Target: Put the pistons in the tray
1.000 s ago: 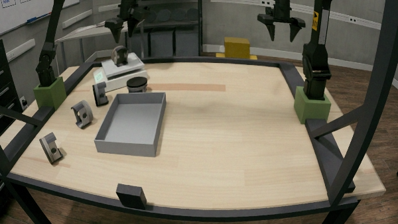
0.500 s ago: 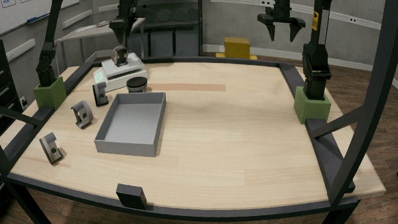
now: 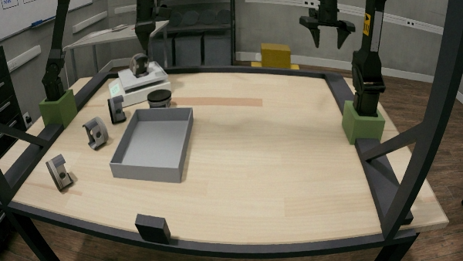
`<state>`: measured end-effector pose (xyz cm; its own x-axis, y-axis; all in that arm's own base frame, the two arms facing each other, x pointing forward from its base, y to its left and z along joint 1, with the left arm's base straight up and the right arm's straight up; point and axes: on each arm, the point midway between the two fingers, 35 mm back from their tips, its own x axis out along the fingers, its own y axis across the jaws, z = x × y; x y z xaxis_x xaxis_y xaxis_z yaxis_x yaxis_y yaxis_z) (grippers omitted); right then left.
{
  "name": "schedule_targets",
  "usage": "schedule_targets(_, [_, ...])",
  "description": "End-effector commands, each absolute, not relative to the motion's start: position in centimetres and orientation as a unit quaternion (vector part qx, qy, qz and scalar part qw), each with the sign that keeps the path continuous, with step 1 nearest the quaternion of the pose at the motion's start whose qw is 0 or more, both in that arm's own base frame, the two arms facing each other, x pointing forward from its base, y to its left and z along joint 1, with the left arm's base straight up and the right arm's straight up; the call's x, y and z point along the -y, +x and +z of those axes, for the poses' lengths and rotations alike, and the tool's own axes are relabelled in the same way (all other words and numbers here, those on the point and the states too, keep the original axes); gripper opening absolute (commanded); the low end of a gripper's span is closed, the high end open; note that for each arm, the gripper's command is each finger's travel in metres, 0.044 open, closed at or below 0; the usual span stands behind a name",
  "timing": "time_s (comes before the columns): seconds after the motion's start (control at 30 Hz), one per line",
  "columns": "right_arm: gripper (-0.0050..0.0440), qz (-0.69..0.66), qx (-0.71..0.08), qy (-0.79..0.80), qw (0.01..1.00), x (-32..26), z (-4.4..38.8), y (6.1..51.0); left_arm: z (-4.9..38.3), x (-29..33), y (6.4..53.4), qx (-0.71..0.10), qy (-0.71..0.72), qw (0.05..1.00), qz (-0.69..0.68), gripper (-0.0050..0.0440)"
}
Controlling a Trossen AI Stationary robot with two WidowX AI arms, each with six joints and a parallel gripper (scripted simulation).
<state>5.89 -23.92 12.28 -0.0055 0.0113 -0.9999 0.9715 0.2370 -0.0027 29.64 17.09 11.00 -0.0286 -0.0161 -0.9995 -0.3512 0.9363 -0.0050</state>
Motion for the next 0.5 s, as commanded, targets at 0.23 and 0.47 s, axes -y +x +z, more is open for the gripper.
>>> schedule_targets(0.23, [0.0400, -0.439, -0.552, 0.430, 0.563, 24.4, 13.1, 6.1, 12.0, -17.4, 28.5, -0.664, -0.205, 0.688, 0.210, 0.0378])
schedule_targets(0.47, [0.0400, -0.439, -0.552, 0.430, 0.563, 24.4, 13.1, 6.1, 11.8, -17.6, 25.1, -0.658, -0.227, 0.680, 0.232, 0.0378])
